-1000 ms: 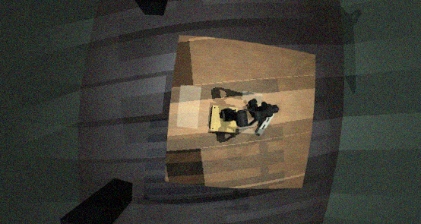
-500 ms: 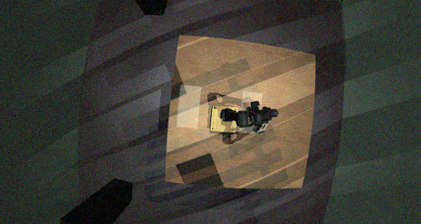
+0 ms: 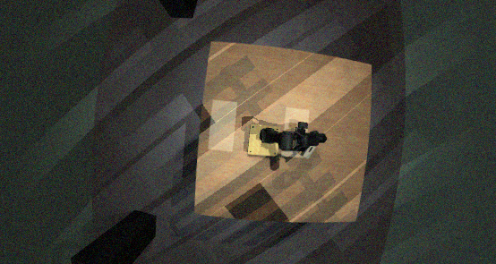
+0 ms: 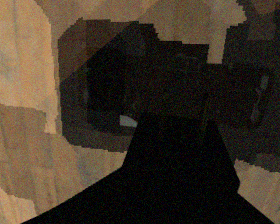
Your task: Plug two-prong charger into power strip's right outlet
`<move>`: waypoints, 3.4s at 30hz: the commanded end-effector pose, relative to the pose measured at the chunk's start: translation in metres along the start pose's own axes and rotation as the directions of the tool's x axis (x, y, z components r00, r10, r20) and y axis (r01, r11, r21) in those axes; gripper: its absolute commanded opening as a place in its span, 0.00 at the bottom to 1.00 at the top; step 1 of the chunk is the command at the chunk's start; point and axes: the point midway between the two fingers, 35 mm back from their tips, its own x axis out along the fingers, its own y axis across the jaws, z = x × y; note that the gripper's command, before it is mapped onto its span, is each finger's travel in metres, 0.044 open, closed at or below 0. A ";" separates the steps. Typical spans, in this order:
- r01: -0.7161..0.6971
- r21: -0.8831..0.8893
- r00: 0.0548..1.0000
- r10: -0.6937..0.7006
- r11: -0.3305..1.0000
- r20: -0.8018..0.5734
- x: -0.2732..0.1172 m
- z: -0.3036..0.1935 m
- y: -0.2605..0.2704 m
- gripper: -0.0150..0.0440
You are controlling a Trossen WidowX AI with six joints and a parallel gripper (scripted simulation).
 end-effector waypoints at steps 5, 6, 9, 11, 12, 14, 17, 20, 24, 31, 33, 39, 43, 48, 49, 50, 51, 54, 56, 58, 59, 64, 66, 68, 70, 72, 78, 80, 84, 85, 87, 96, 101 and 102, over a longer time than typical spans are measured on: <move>-0.012 0.166 1.000 0.013 0.986 -0.006 0.005 -0.003 -0.009 0.25; -0.012 0.187 1.000 0.014 0.982 -0.006 0.006 -0.003 -0.010 0.25; -0.015 0.248 1.000 0.017 0.969 -0.006 0.008 -0.003 -0.014 0.25; -0.017 0.288 1.000 0.020 0.957 -0.006 0.009 -0.004 -0.016 0.25; -0.018 0.308 1.000 0.021 0.951 -0.006 0.009 -0.004 -0.018 0.25; -0.019 0.348 1.000 0.023 0.937 -0.006 0.010 -0.004 -0.020 0.25; -0.021 0.387 1.000 0.025 0.922 -0.006 0.011 -0.005 -0.022 0.25; -0.021 0.390 1.000 0.025 0.921 -0.006 0.011 -0.003 -0.023 0.25; -0.021 0.396 1.000 0.026 0.918 -0.006 0.011 0.001 -0.026 0.25; -0.022 0.409 1.000 0.026 0.912 -0.005 0.010 0.010 -0.031 0.25; -0.022 0.412 1.000 0.026 0.911 -0.005 0.010 0.012 -0.033 0.25; -0.022 0.423 1.000 0.026 0.906 -0.004 0.010 0.019 -0.037 0.25; -0.022 0.430 1.000 0.027 0.903 -0.004 0.010 0.023 -0.040 0.25; -0.023 0.438 1.000 0.027 0.899 -0.003 0.010 0.029 -0.044 0.25; -0.023 0.440 1.000 0.027 0.898 -0.003 0.010 0.030 -0.044 0.25; -0.023 0.441 1.000 0.027 0.897 -0.003 0.010 0.031 -0.045 0.25; -0.023 0.443 1.000 0.027 0.896 -0.003 0.010 0.032 -0.046 0.25; -0.023 0.448 1.000 0.027 0.894 -0.003 0.010 0.035 -0.048 0.25; -0.023 0.451 1.000 0.027 0.892 -0.003 0.010 0.038 -0.049 0.25; -0.023 0.453 1.000 0.027 0.891 -0.002 0.010 0.039 -0.050 0.25; -0.023 0.453 1.000 0.027 0.891 -0.002 0.010 0.039 -0.050 0.25; -0.023 0.453 1.000 0.027 0.891 -0.002 0.010 0.039 -0.049 0.25; -0.023 0.453 1.000 0.027 0.891 -0.002 0.010 0.039 -0.049 0.25; -0.023 0.453 1.000 0.027 0.891 -0.002 0.010 0.040 -0.049 0.25; -0.023 0.453 1.000 0.027 0.891 -0.002 0.010 0.040 -0.050 0.25; -0.023 0.453 1.000 0.027 0.891 -0.002 0.010 0.040 -0.050 0.25; -0.023 0.453 1.000 0.027 0.891 -0.002 0.009 0.042 -0.050 0.25; -0.023 0.453 1.000 0.027 0.891 -0.002 0.009 0.043 -0.051 0.25; -0.023 0.453 1.000 0.027 0.891 -0.002 0.009 0.044 -0.051 0.25; -0.023 0.453 1.000 0.027 0.891 -0.002 0.009 0.044 -0.051 0.25; -0.023 0.453 1.000 0.027 0.891 -0.002 0.009 0.045 -0.051 0.25; -0.023 0.453 1.000 0.027 0.891 -0.002 0.009 0.047 -0.053 0.25; -0.023 0.453 1.000 0.027 0.891 -0.002 0.009 0.047 -0.053 0.25; -0.023 0.453 1.000 0.027 0.891 -0.002 0.009 0.047 -0.053 0.25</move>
